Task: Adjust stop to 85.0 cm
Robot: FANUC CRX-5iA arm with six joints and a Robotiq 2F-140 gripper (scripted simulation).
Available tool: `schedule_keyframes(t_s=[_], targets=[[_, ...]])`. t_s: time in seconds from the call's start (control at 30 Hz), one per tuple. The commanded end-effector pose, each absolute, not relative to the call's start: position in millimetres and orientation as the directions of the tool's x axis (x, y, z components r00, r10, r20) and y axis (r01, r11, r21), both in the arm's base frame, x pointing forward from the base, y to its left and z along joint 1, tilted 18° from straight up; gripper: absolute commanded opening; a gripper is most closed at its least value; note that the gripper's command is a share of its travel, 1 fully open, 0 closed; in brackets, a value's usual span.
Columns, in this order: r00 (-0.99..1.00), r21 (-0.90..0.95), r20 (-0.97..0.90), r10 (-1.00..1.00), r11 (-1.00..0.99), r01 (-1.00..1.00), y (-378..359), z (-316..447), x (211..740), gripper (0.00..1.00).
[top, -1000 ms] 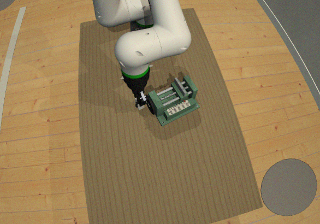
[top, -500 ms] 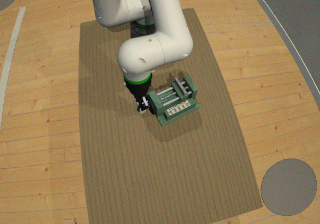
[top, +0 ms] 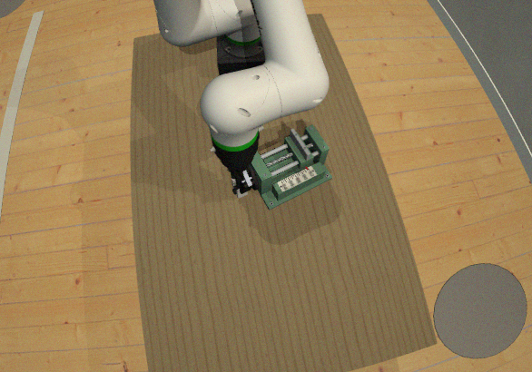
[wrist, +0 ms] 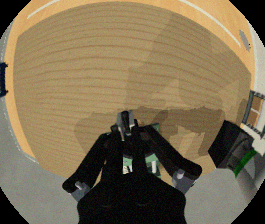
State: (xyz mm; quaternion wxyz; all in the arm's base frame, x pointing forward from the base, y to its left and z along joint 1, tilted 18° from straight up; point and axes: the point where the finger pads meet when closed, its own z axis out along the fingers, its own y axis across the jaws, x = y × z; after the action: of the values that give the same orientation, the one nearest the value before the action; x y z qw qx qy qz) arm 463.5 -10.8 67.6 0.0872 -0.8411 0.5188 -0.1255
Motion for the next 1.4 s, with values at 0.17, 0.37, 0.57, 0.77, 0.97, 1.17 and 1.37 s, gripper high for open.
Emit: schedule_keyframes(t_s=[0.17,0.37,0.57,0.77,0.97,1.17,1.37], targets=[[0.430,-0.277,0.121,-0.895,-0.446,-0.851,-4.9,86.5,470.7,0.04],[0.430,-0.277,0.121,-0.895,-0.446,-0.851,-4.2,102.4,467.7,0.04],[0.430,-0.277,0.121,-0.895,-0.446,-0.851,-5.4,110.0,463.1,0.04],[0.430,-0.277,0.121,-0.895,-0.446,-0.851,-8.5,117.5,454.6,0.04],[0.430,-0.277,0.121,-0.895,-0.446,-0.851,-12.0,120.8,446.5,0.04],[0.430,-0.277,0.121,-0.895,-0.446,-0.851,-16.2,121.3,437.5,0.04],[0.430,-0.277,0.121,-0.895,-0.446,-0.851,-22.7,116.5,425.3,0.04]])
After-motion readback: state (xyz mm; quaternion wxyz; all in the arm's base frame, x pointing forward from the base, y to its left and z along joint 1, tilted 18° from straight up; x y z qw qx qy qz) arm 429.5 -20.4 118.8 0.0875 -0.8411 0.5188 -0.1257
